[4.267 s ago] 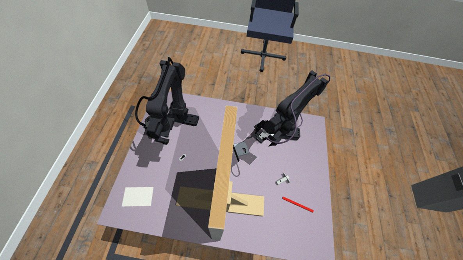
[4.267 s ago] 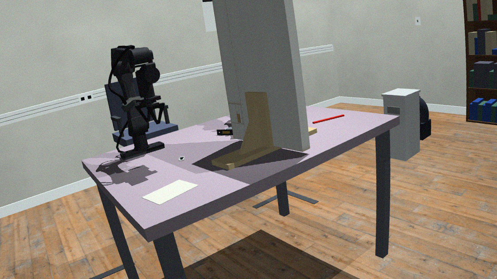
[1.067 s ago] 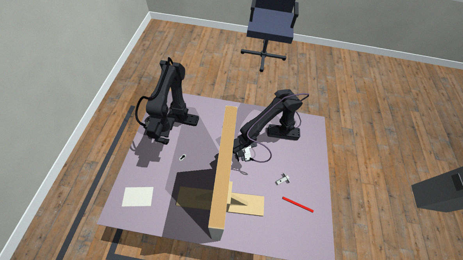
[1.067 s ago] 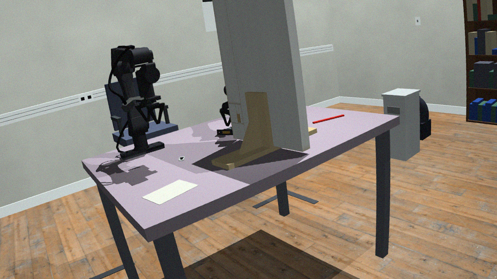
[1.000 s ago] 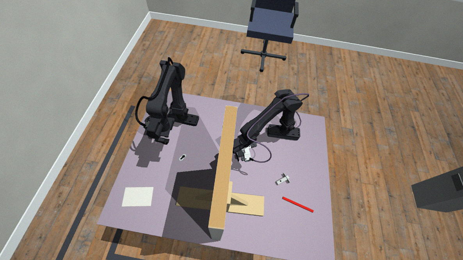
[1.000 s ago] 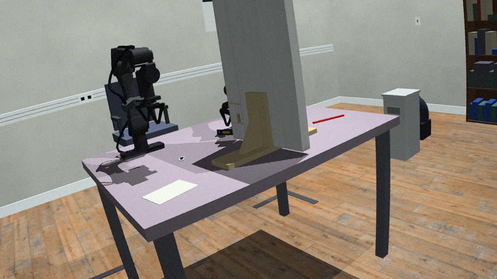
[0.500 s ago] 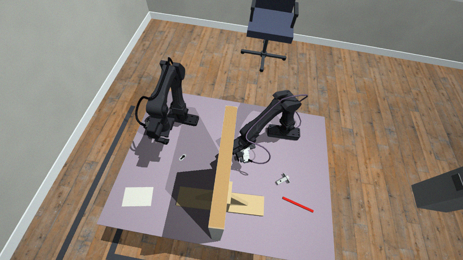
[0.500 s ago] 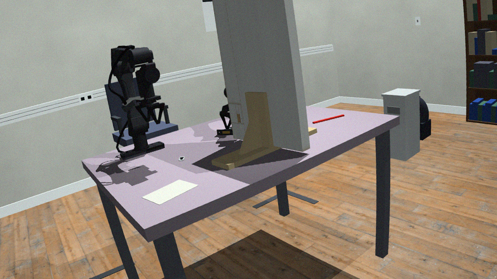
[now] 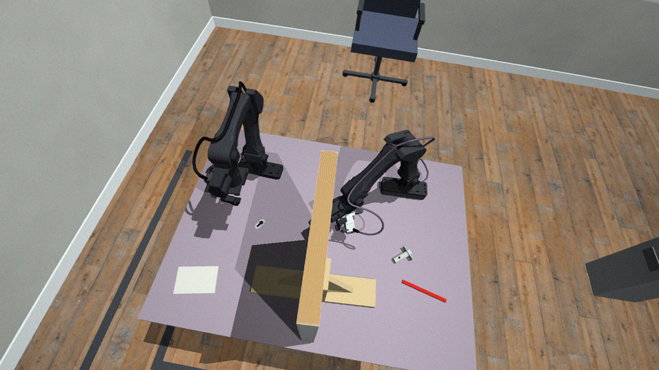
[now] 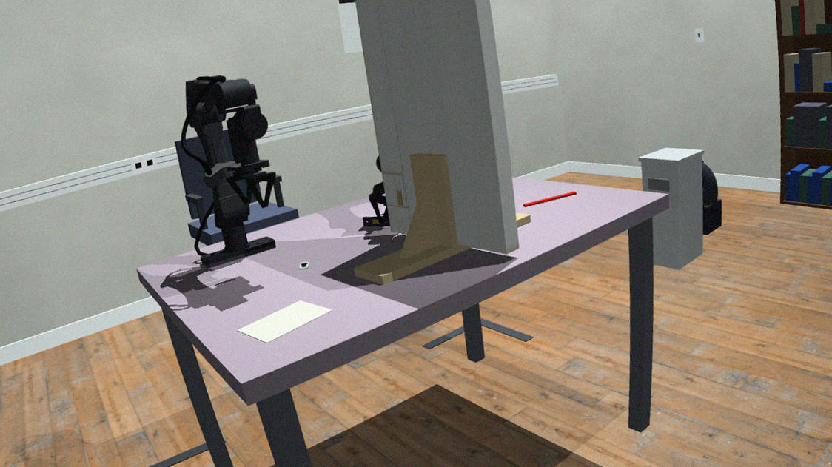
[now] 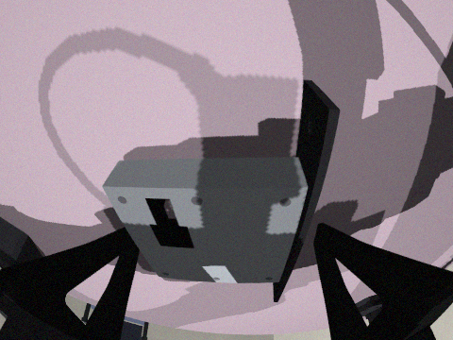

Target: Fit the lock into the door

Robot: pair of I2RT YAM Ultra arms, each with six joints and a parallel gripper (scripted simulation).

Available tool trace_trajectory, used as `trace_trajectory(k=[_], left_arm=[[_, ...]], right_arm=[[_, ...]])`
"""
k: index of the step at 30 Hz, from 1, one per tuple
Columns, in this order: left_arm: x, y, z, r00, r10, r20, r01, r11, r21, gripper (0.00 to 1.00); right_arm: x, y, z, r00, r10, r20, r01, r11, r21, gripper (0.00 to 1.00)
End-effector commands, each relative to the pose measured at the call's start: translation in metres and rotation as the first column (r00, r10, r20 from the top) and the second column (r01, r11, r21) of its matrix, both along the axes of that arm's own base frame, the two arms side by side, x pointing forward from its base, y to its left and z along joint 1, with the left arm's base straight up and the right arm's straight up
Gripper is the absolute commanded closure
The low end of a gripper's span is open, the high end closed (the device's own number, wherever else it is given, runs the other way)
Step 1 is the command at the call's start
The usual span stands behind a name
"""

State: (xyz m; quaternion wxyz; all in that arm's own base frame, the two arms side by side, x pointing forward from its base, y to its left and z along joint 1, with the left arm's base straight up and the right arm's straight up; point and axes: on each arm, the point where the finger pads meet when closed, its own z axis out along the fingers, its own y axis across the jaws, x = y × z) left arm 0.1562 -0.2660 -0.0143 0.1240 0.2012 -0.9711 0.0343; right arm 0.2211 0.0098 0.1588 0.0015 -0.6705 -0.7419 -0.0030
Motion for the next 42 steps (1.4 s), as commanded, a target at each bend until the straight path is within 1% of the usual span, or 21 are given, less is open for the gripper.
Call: trace_trajectory(k=[1, 2, 7, 9, 21, 29, 30, 31, 32, 38, 40, 42], left_arm=[[-0.002, 0.006, -0.009, 1.000, 0.008, -0.009, -0.008, 1.000, 0.015, 0.00], [-0.002, 0.006, -0.009, 1.000, 0.008, -0.009, -0.008, 1.000, 0.015, 0.00], [-0.003, 0.007, -0.008, 1.000, 0.008, -0.010, -0.008, 1.000, 0.016, 0.07], [-0.003, 0.007, -0.008, 1.000, 0.008, -0.010, -0.008, 1.000, 0.016, 0.07], [-0.003, 0.006, -0.008, 1.000, 0.008, -0.011, -0.008, 1.000, 0.014, 0.24], [-0.003, 0.006, -0.008, 1.000, 0.008, -0.011, -0.008, 1.000, 0.014, 0.24], [-0.007, 0.011, -0.004, 1.000, 0.008, -0.021, -0.008, 1.000, 0.028, 0.24], [0.003, -0.001, 0.011, 1.000, 0.008, 0.005, -0.008, 1.000, -0.006, 0.24], [0.005, -0.003, 0.023, 1.000, 0.008, 0.010, -0.008, 1.000, -0.013, 0.24], [0.002, 0.000, 0.098, 1.000, 0.005, 0.010, -0.005, 1.000, -0.014, 0.24], [0.001, 0.001, 0.106, 1.000, 0.005, 0.010, -0.005, 1.000, -0.014, 0.24], [0.001, 0.001, 0.106, 1.000, 0.005, 0.010, -0.005, 1.000, -0.014, 0.24]], right_arm=[[-0.001, 0.000, 0.003, 1.000, -0.001, 0.004, 0.001, 1.000, -0.006, 0.00], [-0.001, 0.000, 0.003, 1.000, -0.001, 0.004, 0.001, 1.000, -0.006, 0.00], [-0.001, 0.000, 0.003, 1.000, -0.001, 0.004, 0.001, 1.000, -0.006, 0.00], [-0.001, 0.000, 0.003, 1.000, -0.001, 0.004, 0.001, 1.000, -0.006, 0.00], [-0.001, 0.000, 0.003, 1.000, -0.001, 0.004, 0.001, 1.000, -0.006, 0.00], [-0.001, 0.000, 0.003, 1.000, -0.001, 0.004, 0.001, 1.000, -0.006, 0.00], [-0.001, 0.000, 0.003, 1.000, -0.001, 0.004, 0.001, 1.000, -0.006, 0.00], [-0.001, 0.000, 0.003, 1.000, -0.001, 0.004, 0.001, 1.000, -0.006, 0.00], [-0.001, 0.000, 0.003, 1.000, -0.001, 0.004, 0.001, 1.000, -0.006, 0.00], [-0.001, 0.000, 0.003, 1.000, -0.001, 0.004, 0.001, 1.000, -0.006, 0.00], [-0.001, 0.000, 0.003, 1.000, -0.001, 0.004, 0.001, 1.000, -0.006, 0.00], [-0.001, 0.000, 0.003, 1.000, -0.001, 0.004, 0.001, 1.000, -0.006, 0.00]])
